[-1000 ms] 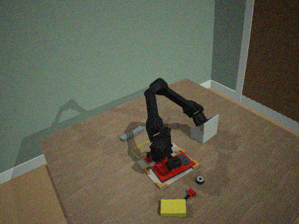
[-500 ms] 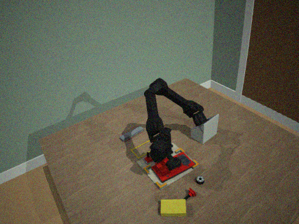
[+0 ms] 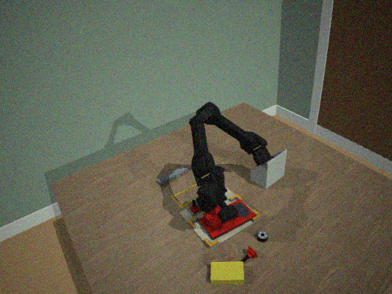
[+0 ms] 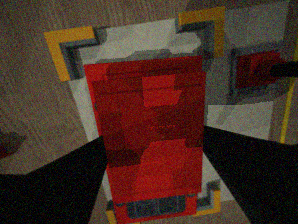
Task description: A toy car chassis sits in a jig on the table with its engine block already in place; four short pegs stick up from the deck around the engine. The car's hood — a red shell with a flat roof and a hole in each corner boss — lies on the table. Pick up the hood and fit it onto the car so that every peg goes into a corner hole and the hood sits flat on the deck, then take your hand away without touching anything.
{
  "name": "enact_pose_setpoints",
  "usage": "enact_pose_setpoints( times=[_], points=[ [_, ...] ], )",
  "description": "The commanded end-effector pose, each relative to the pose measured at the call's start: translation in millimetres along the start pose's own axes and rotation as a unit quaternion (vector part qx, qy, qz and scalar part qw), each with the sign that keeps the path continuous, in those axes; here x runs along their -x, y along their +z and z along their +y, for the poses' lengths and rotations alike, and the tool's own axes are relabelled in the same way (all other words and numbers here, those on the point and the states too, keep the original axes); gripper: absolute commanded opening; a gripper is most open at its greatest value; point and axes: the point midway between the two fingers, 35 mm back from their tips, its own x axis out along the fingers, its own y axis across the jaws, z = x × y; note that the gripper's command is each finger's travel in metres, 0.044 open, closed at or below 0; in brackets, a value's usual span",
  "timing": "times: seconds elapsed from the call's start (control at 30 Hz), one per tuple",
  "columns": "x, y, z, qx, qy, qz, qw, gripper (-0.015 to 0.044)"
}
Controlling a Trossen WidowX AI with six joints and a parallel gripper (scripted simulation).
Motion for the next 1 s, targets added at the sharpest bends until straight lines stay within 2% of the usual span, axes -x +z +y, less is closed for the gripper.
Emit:
enact_pose_setpoints(
  times=[0.0,0.97],
  points=[
    [2.2,1.6,0.8,-0.003,0.003,-0.002,1.0,0.0],
    [-1.4,0.9,0.6,-0.002,0.001,-0.007,1.0,0.0]
  ],
)
